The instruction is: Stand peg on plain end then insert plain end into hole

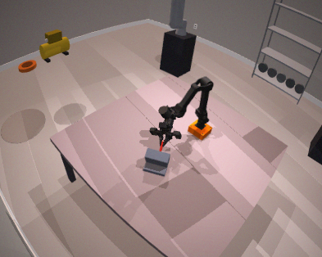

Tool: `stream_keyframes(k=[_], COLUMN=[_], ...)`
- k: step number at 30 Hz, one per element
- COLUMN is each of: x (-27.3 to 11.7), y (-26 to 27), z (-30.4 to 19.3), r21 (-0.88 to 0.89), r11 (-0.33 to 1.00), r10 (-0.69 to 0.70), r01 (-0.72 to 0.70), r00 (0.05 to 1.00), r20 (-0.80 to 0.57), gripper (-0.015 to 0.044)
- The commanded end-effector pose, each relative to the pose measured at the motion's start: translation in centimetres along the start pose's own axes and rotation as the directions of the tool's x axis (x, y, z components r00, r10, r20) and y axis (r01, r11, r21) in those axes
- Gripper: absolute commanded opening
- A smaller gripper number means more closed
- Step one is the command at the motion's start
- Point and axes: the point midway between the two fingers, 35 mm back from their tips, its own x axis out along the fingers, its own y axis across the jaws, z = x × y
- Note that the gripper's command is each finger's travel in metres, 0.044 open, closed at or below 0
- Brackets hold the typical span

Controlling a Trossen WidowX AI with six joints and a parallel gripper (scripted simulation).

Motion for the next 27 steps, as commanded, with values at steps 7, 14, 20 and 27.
stream_keyframes(k=[7,14,20,27], x=[0.05,0.11,0.21,0.49], y=[-0.21,-0.29,-0.28,-0.21], z=[0.57,0.74,0.88,0.85], r21=[-0.003,-0.004,-0.004,-0.004], r11=[1.000,1.000,1.000,1.000], r10=[0.000,0.000,0.000,0.000], r01=[0.000,0.000,0.000,0.000], r00=[1.000,1.000,1.000,1.000], r20=[0.003,0.003,0.003,0.004], gripper=[0.0000,0.0000,0.0000,0.0000])
